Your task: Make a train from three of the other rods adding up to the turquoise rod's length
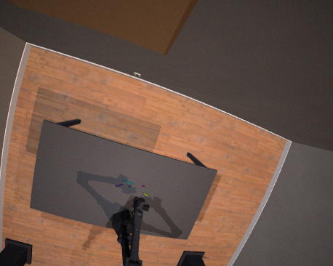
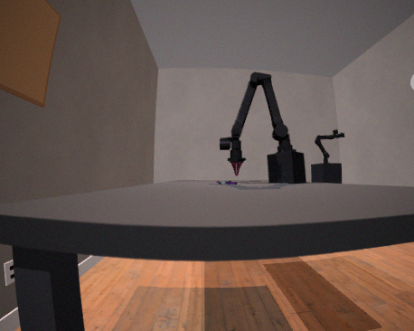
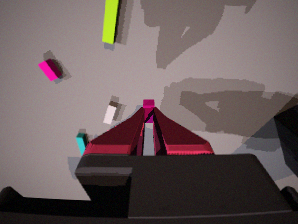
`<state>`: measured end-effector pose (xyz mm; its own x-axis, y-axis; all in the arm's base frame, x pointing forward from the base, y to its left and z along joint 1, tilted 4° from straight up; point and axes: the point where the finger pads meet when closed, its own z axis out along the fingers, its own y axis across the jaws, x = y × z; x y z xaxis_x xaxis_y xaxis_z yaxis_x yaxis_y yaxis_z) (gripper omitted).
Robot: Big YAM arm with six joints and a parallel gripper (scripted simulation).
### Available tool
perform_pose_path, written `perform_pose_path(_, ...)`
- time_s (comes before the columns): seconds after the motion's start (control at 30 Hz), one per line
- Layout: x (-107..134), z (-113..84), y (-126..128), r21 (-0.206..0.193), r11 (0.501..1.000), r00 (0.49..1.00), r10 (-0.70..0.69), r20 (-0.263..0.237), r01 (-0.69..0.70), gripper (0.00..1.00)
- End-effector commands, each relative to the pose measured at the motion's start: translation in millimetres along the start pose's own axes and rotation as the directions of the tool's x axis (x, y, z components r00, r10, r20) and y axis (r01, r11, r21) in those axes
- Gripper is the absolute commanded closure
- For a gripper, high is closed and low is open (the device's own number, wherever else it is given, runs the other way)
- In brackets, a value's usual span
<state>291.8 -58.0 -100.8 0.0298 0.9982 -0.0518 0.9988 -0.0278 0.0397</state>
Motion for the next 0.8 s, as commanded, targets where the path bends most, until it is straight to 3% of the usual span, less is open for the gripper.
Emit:
perform_pose_path(0.0, 0, -39.8, 23, -0.049, 0.999, 1.000, 0.006, 0.010, -0.005, 0.95)
perform_pose_path(0.2, -2, -69.6, 24, -0.054, 0.998, 1.000, 0.010, 0.011, -0.009, 0.95)
perform_pose_path(0.27, -2, -69.6, 24, -0.054, 0.998, 1.000, 0.010, 0.011, -0.009, 0.95)
perform_pose_path(0.3, 2, -53.9, -3, 0.015, 1.000, 1.000, 0.007, 0.003, -0.007, 0.95)
perform_pose_path(0.57, 1, -56.3, 5, -0.007, 1.000, 1.000, 0.008, 0.004, -0.008, 0.95)
perform_pose_path(0.67, -12, -63.7, 33, -0.023, 0.999, 0.999, -0.042, 0.009, 0.043, 0.95)
perform_pose_path(0.73, -26, -65.5, 67, -0.024, 0.989, 0.989, -0.148, 0.011, 0.149, 0.95)
perform_pose_path(0.77, -26, -65.5, 67, -0.025, 0.989, 0.989, -0.148, 0.009, 0.149, 0.95)
